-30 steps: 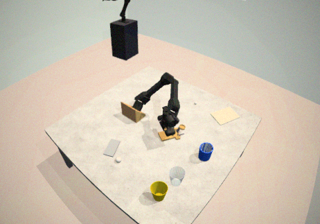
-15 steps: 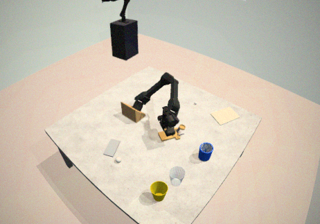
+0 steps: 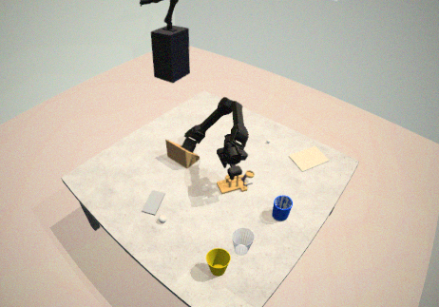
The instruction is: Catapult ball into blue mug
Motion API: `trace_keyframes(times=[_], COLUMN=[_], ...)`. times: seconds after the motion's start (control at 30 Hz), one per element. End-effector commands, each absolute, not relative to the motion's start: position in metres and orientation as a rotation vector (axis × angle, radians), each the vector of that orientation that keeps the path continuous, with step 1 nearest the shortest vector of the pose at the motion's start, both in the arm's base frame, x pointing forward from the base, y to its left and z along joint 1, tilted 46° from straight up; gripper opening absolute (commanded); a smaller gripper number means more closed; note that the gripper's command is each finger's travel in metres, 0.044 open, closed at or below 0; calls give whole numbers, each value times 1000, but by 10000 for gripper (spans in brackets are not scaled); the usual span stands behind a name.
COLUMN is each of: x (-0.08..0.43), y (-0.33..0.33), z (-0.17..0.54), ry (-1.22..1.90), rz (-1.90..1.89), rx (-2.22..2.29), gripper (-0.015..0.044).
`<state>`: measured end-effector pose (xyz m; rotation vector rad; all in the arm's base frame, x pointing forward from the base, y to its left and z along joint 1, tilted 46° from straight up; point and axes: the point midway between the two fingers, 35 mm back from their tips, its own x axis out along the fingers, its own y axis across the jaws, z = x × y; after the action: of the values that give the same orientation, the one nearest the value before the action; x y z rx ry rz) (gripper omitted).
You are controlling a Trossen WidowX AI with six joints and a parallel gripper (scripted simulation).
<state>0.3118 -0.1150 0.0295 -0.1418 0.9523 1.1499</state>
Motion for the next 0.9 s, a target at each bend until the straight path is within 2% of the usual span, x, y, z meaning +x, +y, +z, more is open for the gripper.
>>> trace_keyframes(times=[0.0, 0.23, 0.87], x=[305, 309, 308], y=[-137, -128, -130], z=[52, 41, 42], ry=[955, 963, 1284], rz=[1150, 1127, 764], rx=[-146, -125, 406], gripper=[440, 440, 440])
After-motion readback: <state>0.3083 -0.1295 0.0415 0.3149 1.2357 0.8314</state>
